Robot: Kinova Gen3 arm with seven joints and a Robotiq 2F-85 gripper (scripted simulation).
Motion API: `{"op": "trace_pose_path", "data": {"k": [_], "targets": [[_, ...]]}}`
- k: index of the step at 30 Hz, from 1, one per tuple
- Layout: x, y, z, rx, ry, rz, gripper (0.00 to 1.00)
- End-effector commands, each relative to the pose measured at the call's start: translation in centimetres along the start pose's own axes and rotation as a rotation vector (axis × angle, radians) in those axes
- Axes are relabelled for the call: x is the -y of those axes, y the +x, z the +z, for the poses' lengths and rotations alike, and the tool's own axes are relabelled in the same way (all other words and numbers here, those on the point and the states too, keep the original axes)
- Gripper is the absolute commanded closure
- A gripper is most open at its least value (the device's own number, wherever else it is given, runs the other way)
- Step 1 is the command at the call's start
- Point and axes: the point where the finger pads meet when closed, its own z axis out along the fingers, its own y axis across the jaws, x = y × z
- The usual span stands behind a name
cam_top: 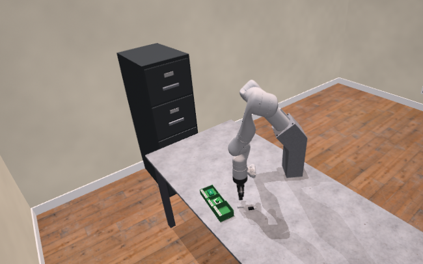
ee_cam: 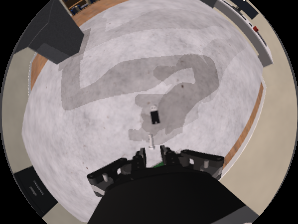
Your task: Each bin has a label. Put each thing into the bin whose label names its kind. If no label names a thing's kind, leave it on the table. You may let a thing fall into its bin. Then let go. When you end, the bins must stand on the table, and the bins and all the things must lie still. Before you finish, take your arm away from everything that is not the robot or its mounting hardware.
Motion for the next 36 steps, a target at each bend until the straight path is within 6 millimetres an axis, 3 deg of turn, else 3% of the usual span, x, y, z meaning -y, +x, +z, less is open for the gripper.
{"op": "trace_pose_path", "data": {"k": [1, 4, 18, 36], "targets": [[0.0, 0.0, 0.0, 0.0, -0.001, 0.0, 0.73], [0.0, 0.0, 0.0, 0.0, -0.001, 0.0, 0.73], [0.6, -0.1, 5.6, 0.0, -0.001, 0.0, 0.73], [0.2, 0.0, 6.3, 0.0, -0.001, 0.0, 0.73]]}}
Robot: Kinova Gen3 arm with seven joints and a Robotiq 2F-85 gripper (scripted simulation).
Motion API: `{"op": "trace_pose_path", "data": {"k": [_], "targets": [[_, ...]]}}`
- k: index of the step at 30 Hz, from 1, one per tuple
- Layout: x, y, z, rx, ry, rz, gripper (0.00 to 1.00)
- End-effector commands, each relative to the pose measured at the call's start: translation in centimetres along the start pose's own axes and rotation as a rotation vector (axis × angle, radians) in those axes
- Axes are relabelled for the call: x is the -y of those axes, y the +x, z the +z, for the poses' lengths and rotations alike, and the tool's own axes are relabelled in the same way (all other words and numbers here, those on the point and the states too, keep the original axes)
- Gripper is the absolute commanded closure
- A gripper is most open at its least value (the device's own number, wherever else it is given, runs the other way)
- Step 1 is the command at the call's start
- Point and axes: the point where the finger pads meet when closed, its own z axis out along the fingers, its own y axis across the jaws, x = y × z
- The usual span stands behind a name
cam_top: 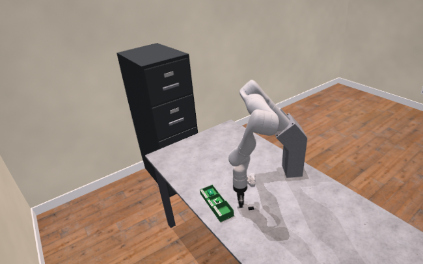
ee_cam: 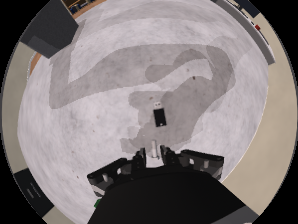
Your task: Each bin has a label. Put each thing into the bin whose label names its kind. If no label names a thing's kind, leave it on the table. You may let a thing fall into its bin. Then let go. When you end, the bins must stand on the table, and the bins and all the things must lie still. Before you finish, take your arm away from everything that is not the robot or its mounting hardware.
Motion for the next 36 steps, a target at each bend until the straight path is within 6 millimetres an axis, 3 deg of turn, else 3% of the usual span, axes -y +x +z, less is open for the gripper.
{"op": "trace_pose_path", "data": {"k": [1, 27, 28, 36], "targets": [[-0.2, 0.0, -0.1, 0.0, -0.003, 0.0, 0.73], [-0.3, 0.0, 1.1, 0.0, -0.003, 0.0, 0.73], [-0.3, 0.0, 1.1, 0.0, -0.003, 0.0, 1.0], [-0.3, 0.0, 1.1, 0.0, -0.003, 0.0, 1.0]]}}
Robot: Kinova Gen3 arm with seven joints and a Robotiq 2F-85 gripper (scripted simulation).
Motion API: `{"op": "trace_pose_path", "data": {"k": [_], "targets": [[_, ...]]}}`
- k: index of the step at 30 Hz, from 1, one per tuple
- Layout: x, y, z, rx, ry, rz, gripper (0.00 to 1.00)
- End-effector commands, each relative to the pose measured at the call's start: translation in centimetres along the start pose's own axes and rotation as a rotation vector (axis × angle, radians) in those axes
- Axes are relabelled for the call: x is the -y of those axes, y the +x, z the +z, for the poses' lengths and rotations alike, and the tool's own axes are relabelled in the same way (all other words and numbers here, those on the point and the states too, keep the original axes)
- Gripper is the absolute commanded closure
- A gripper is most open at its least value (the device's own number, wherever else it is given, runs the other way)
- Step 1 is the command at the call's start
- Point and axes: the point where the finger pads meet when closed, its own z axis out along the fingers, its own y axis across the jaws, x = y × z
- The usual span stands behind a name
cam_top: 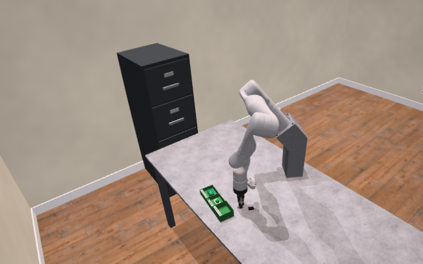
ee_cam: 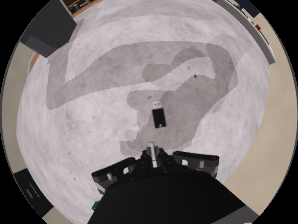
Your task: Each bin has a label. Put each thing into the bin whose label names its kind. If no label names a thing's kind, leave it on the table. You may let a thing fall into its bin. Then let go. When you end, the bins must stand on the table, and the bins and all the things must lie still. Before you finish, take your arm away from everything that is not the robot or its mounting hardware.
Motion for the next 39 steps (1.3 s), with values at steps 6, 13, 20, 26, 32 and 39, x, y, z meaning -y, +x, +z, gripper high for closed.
{"op": "trace_pose_path", "data": {"k": [6, 13, 20, 26, 32, 39], "targets": [[-0.1, 0.0, 0.0, 0.0, -0.001, 0.0, 1.0], [-0.1, 0.0, 0.0, 0.0, -0.001, 0.0, 1.0], [-0.1, 0.0, 0.0, 0.0, -0.001, 0.0, 1.0], [-0.1, 0.0, -1.0, 0.0, -0.001, 0.0, 1.0], [-0.1, 0.0, -2.7, 0.0, -0.001, 0.0, 1.0], [0.0, 0.0, -4.7, 0.0, -0.001, 0.0, 1.0]]}}
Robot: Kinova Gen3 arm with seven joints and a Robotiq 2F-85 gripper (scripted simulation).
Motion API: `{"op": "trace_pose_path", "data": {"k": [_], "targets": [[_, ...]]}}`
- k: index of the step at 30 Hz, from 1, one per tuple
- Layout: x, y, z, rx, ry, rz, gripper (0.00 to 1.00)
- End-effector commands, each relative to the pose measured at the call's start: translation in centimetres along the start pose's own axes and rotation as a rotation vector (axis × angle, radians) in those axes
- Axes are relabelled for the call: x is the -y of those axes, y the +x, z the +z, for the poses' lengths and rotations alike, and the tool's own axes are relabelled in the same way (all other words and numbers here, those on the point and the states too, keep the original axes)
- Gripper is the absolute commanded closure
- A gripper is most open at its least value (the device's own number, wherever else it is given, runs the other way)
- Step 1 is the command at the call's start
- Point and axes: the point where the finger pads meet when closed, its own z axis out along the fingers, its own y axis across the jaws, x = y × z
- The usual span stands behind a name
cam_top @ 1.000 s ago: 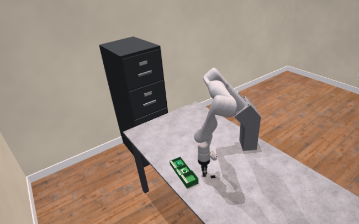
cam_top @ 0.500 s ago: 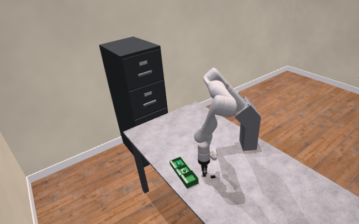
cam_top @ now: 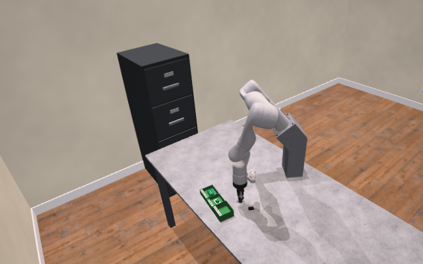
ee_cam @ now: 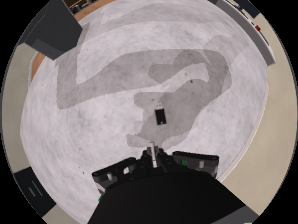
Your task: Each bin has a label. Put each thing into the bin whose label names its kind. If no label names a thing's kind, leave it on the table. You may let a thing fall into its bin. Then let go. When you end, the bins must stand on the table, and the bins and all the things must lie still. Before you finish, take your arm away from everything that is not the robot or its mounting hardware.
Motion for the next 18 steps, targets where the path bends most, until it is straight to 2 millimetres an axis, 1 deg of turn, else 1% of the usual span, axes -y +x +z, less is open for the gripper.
{"op": "trace_pose_path", "data": {"k": [1, 4, 18], "targets": [[-0.7, 0.0, -1.4, -0.001, -0.014, 0.003, 1.0], [-0.6, 0.0, -2.4, -0.001, -0.014, 0.003, 1.0], [-0.6, 0.0, -2.4, -0.001, -0.014, 0.003, 1.0]]}}
